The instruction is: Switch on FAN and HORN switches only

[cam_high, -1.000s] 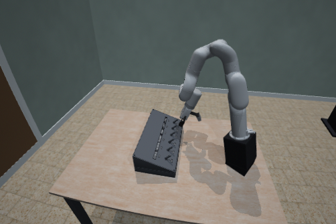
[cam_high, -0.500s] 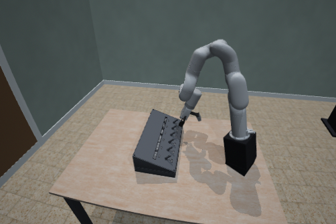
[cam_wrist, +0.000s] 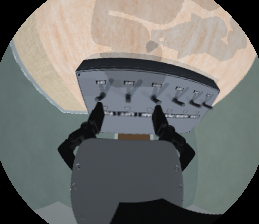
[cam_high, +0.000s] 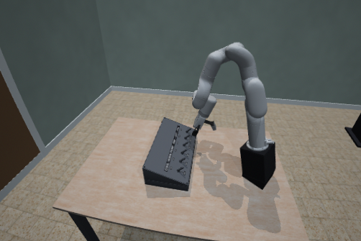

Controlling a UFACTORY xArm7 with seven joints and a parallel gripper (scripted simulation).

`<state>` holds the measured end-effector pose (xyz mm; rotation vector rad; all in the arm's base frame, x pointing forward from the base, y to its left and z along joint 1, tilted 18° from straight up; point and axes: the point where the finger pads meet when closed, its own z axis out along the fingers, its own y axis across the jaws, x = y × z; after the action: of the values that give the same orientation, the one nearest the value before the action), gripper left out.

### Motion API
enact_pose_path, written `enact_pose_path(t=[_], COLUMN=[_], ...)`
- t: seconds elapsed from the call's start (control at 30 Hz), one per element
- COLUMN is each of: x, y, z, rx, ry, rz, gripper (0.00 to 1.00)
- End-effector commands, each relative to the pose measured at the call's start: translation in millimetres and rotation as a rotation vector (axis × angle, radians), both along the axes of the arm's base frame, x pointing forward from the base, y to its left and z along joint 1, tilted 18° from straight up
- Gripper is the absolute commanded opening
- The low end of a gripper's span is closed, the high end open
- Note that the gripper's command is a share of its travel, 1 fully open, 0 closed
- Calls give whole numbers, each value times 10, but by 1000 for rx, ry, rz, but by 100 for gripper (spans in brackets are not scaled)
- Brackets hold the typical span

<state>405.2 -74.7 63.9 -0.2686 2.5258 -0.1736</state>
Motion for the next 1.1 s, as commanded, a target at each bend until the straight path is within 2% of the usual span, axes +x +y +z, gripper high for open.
enact_pose_path(t=[0.0, 0.43, 1.07], x=[8, 19, 102], y=[1, -68, -595], z=[9, 22, 121], rx=[0, 0, 0], ry=[-2, -2, -2], rz=[0, 0, 0], gripper=[100, 100, 100])
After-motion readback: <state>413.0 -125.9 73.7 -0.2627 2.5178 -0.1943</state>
